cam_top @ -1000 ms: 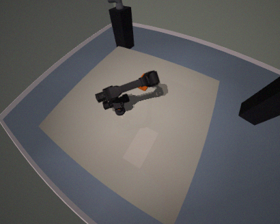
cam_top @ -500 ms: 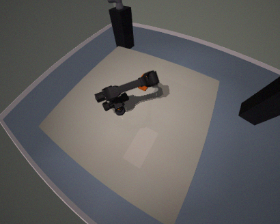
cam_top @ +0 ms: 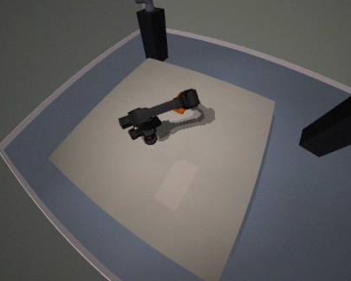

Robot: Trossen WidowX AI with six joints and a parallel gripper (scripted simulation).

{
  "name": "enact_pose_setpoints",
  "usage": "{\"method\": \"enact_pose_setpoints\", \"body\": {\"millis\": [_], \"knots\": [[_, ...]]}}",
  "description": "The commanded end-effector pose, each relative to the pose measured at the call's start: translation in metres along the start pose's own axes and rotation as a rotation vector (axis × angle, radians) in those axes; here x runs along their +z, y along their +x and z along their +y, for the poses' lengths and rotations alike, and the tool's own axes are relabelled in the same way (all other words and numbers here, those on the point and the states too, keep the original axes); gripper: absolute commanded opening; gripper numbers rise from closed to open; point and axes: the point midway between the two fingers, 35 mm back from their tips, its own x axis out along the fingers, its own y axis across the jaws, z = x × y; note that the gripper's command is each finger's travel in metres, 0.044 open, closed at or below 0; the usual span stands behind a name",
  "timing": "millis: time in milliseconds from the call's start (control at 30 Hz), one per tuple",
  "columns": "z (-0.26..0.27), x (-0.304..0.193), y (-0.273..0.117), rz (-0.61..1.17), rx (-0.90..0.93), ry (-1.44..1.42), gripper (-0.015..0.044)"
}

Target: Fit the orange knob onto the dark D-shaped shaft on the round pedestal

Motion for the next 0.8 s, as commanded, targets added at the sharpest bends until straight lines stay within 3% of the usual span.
{"method": "enact_pose_setpoints", "body": {"millis": [0,767], "knots": [[0.0006,-0.001,0.0013,-0.001,-0.001,-0.006,0.0],[0.003,-0.0015,0.0038,-0.001,-0.001,-0.009,0.0]]}}
